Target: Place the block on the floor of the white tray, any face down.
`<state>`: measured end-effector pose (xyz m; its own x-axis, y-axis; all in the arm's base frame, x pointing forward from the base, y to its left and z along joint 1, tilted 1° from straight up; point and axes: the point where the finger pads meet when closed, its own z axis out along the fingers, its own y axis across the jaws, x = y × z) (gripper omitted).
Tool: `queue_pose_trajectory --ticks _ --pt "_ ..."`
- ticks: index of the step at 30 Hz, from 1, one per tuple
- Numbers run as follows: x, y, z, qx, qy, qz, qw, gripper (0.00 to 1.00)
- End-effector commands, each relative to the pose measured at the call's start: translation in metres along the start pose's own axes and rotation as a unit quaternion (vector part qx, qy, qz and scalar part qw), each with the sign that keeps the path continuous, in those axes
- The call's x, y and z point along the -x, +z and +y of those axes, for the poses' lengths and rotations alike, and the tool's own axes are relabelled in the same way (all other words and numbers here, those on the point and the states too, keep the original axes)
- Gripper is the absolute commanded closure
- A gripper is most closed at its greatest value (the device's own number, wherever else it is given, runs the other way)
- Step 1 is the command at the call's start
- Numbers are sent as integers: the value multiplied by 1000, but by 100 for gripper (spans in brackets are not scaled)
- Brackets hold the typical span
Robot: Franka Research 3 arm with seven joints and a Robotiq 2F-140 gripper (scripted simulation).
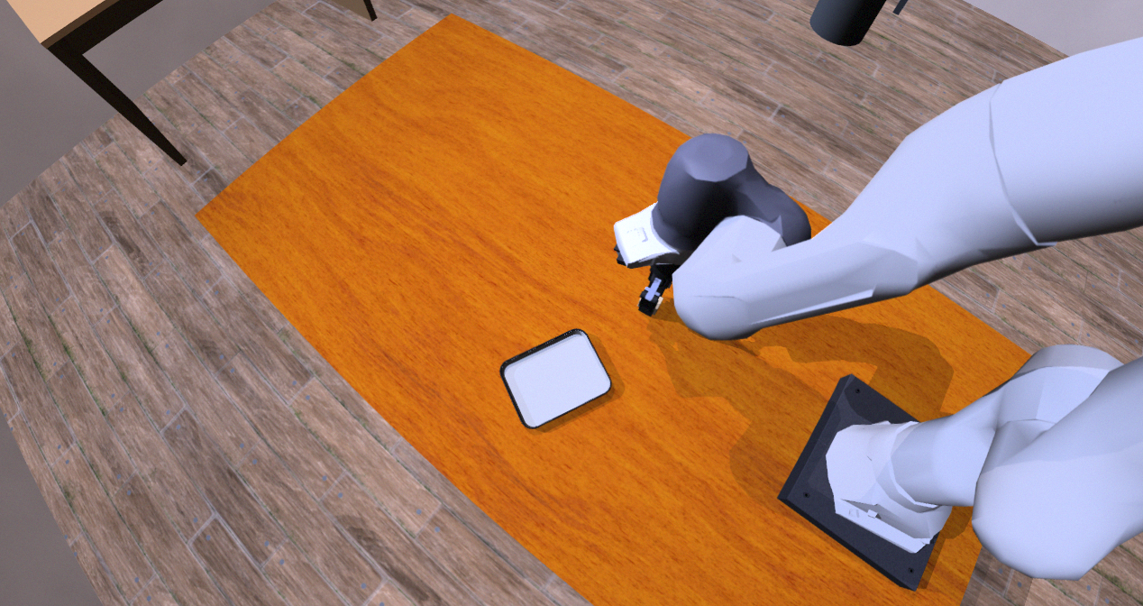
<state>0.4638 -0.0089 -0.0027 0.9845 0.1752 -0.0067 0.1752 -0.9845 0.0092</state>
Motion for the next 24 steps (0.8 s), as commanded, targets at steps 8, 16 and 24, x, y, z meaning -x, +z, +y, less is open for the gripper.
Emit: queue_pose_trajectory --ticks 8,16,24 --pt "1 -16 0 0 0 -1 1000 90" --pt "0 -39 0 0 0 -1 1000 90" --pt "0 -51 0 0 0 -1 1000 90"
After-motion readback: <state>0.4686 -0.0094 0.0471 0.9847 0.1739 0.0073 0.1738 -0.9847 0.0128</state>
